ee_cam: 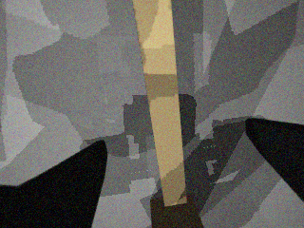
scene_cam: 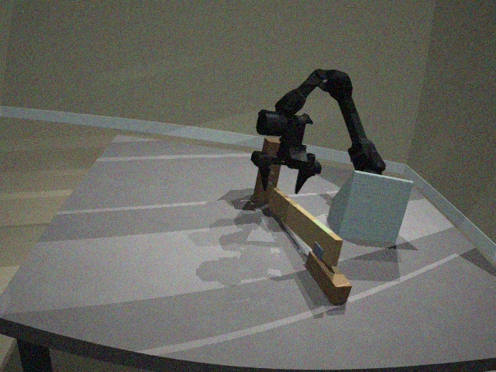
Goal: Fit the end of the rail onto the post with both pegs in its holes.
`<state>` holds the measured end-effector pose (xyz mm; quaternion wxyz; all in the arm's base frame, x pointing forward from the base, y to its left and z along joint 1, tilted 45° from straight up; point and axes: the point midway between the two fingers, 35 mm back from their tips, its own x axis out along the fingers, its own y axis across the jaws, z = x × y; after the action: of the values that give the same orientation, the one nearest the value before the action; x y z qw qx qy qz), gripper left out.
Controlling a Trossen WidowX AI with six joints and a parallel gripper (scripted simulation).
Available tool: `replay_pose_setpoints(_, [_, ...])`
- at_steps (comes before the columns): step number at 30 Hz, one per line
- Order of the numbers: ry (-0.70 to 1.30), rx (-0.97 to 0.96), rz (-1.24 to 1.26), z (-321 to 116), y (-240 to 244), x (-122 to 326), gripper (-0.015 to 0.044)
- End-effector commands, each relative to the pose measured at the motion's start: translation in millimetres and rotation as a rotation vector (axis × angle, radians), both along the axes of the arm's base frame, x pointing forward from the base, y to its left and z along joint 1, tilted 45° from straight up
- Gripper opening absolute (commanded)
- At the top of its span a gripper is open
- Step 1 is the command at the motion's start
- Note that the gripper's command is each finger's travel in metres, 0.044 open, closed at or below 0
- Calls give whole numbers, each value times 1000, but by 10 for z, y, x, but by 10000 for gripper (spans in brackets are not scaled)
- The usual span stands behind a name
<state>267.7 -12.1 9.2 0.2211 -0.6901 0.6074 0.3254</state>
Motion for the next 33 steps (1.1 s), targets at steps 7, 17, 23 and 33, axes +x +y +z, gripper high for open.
replay_pose_setpoints(7, [12,-8,-1,-140,-143,-10,440])
replay_pose_setpoints(17, [11,-9,-1,-250,-259,-10,440])
replay_pose_setpoints(23, [12,-11,-2,-312,-330,-15,440])
replay_pose_setpoints(33, [12,-13,-2,-367,-395,-23,361])
